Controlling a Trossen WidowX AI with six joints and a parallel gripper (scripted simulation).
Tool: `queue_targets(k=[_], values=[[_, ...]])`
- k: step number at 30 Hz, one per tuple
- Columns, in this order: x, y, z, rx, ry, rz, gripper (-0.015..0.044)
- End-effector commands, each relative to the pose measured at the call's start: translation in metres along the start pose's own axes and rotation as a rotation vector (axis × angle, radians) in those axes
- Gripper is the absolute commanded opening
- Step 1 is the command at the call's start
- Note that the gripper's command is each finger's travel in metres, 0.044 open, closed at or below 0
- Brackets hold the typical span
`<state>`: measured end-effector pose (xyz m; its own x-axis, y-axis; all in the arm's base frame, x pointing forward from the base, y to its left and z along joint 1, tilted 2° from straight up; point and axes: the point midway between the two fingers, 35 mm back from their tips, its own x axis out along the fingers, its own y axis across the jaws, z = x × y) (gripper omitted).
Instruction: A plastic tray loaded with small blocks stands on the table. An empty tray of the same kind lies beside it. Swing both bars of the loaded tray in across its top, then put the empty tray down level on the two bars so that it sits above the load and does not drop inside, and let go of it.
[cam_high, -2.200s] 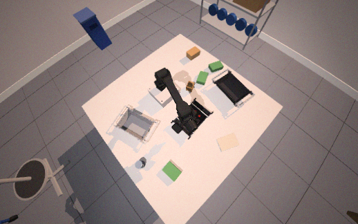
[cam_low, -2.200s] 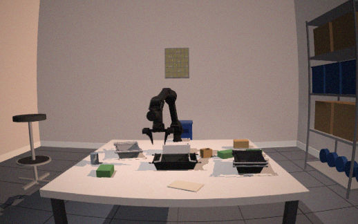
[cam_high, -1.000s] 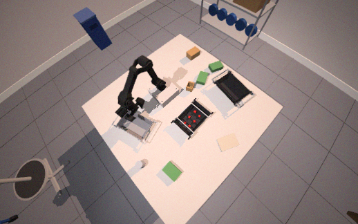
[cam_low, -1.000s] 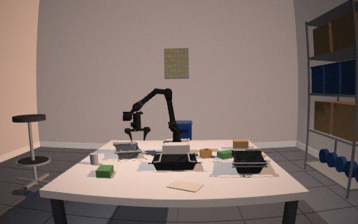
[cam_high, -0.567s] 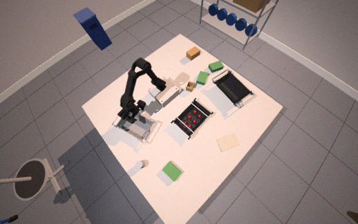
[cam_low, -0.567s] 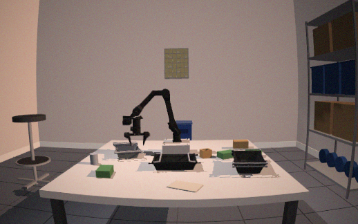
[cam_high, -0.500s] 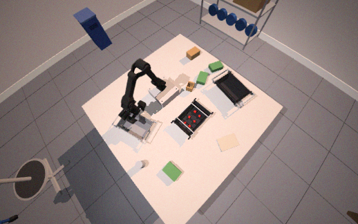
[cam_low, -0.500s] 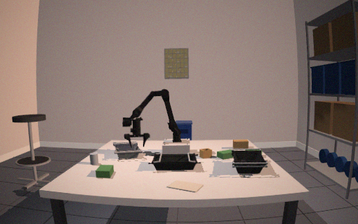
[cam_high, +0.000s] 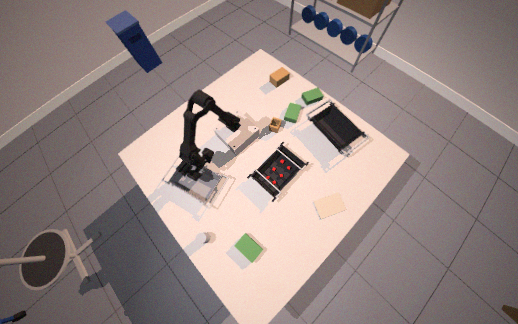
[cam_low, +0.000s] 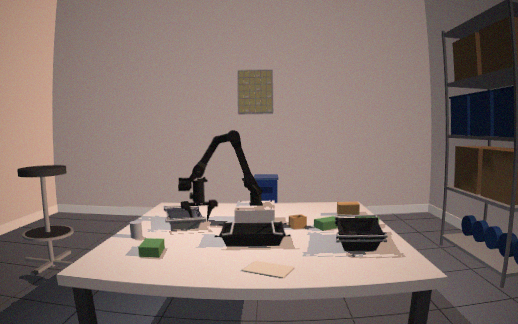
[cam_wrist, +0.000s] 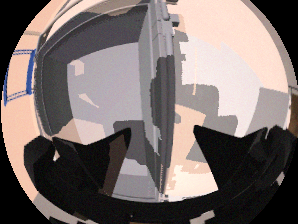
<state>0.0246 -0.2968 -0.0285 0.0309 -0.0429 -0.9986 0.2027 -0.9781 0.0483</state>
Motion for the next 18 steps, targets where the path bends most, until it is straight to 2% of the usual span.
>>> queue_targets(k=[1,7,18], values=[[0.0008,-0.0001,-0.0005,0.007,0.003,0.001,0.0337],[0.0008,-0.0001,-0.0005,0.007,0.003,0.001,0.0249],[0.0008,-0.0001,-0.0005,0.007,0.003,0.001,0.0176]])
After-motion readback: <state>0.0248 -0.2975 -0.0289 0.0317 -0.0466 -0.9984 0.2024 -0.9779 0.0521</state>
